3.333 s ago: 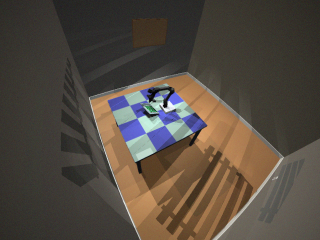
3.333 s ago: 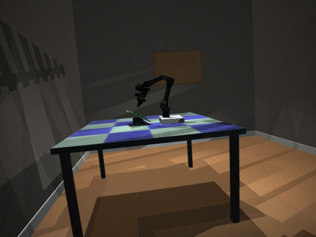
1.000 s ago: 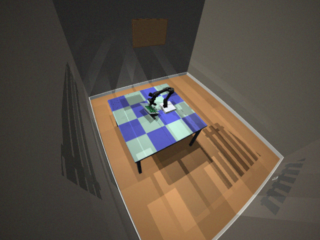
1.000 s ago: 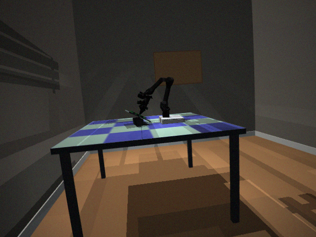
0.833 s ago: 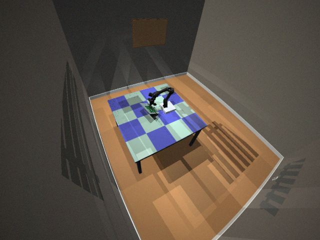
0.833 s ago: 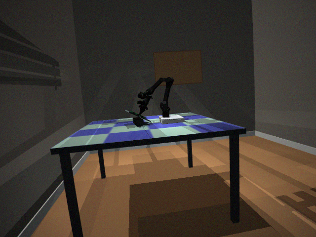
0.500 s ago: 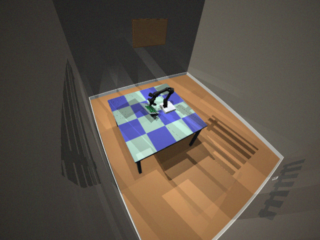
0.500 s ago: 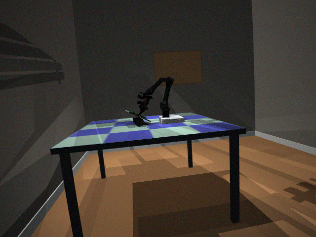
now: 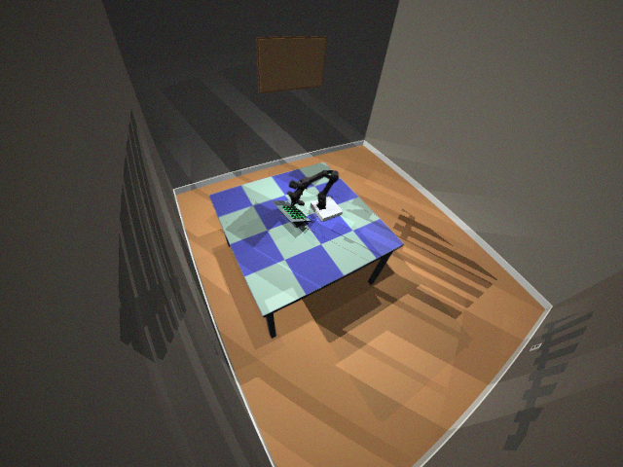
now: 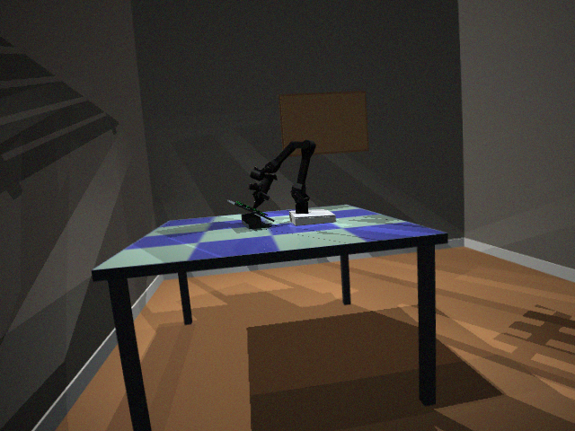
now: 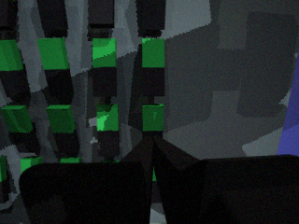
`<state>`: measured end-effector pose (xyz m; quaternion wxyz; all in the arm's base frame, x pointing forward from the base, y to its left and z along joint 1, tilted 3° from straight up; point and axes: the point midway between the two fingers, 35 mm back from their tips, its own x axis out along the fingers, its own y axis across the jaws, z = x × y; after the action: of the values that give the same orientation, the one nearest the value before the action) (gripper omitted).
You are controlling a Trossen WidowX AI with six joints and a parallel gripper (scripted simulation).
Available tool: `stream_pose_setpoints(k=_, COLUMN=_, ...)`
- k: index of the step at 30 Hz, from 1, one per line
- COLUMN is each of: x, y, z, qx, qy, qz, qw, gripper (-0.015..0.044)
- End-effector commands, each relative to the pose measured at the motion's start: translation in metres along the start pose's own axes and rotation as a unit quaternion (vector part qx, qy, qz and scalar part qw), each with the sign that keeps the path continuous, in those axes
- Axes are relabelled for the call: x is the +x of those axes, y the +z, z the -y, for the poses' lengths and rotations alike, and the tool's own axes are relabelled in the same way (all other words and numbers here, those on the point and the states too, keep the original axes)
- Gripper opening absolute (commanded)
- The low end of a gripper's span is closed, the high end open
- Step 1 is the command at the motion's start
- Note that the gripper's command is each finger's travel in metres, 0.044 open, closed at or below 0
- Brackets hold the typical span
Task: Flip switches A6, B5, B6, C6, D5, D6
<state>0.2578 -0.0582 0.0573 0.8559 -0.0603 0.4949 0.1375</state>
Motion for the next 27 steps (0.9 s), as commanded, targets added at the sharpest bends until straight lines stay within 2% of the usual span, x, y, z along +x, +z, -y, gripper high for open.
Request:
stream_pose_setpoints(k=1, x=0.001, y=-0.001, z=0.000, qx=0.003, qy=-0.002, qz=-0.001, qw=1.000, gripper=0.0000)
stream_pose_setpoints(k=8, x=-0.064, y=0.002, z=0.000, qx=0.003, qy=-0.002, qz=-0.016, qw=1.000, gripper=0.0000)
stream_pose_setpoints(k=21, x=-0.065, y=-0.019, z=-0.029, qx=0.004, qy=-0.001, qz=-0.017, qw=1.000, gripper=0.0000)
stream_pose_setpoints(k=25, x=-0.032, y=-0.019, z=-0.029, qx=0.004, qy=0.000, qz=-0.028, qw=1.000, gripper=0.0000)
stream_pose_setpoints(k=27, x=-0.030, y=-0.019, z=-0.029, qx=0.004, qy=-0.001, qz=-0.029, qw=1.000, gripper=0.0000)
